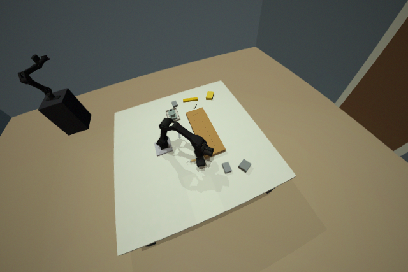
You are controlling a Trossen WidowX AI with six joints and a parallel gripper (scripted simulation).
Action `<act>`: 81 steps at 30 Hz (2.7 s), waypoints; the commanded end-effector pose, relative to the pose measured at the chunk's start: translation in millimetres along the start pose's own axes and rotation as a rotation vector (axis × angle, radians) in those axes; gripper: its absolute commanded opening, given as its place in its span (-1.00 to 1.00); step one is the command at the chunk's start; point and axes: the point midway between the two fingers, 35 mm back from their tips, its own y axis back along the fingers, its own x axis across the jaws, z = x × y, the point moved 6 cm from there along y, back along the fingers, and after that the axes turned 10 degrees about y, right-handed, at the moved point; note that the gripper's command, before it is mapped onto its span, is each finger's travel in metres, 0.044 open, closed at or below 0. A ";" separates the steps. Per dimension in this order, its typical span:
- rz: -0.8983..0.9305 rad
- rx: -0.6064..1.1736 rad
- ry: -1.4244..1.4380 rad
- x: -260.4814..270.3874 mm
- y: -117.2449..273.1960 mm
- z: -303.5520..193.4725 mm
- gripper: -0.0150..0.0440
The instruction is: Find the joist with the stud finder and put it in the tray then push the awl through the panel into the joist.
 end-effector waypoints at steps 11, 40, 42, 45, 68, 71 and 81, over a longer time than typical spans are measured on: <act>-0.008 -0.005 0.003 0.2 80.1 -4.7 -0.49; -0.514 -0.133 -0.200 29.8 130.7 -22.8 -0.49; -0.562 -0.157 -0.228 32.7 133.4 -25.0 -0.49; -0.632 -0.196 -0.272 37.3 137.3 -28.5 -0.49; -1.055 -0.618 -0.694 77.0 158.3 -69.8 -0.49; -1.092 -0.685 -0.760 82.5 159.0 -77.1 -0.49; -1.181 -0.923 -0.996 100.7 156.3 -103.8 -0.49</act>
